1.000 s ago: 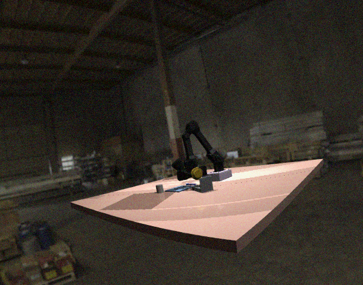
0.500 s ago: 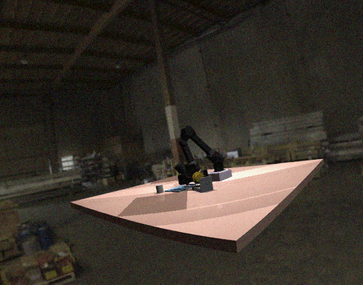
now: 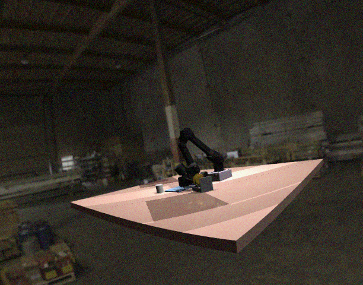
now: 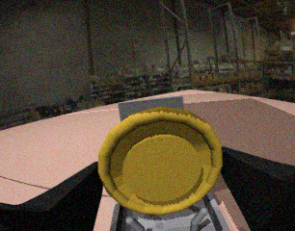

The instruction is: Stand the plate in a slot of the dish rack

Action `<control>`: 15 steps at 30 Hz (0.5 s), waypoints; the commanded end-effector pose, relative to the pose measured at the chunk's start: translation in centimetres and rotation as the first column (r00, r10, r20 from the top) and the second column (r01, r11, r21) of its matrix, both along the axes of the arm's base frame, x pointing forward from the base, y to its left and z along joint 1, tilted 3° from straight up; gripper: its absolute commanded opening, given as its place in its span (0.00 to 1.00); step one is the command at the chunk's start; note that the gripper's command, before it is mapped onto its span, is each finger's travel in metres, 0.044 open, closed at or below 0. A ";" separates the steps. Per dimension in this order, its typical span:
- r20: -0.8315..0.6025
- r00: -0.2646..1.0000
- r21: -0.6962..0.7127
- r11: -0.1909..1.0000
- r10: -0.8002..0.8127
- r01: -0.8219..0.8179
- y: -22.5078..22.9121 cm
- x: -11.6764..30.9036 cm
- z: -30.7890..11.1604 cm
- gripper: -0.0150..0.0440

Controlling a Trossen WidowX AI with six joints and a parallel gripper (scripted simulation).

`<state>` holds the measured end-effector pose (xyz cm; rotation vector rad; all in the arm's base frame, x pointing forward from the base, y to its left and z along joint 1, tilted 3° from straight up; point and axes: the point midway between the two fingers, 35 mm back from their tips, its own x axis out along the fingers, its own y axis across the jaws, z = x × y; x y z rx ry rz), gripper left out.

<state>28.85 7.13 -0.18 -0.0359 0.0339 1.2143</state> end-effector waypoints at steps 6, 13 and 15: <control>0.000 1.000 0.000 1.000 0.000 0.000 0.0 0.0 0.0 0.52; 0.000 1.000 0.000 1.000 0.000 0.000 0.0 0.0 0.0 0.83; 0.000 1.000 0.000 1.000 0.000 0.000 0.0 0.0 0.0 0.92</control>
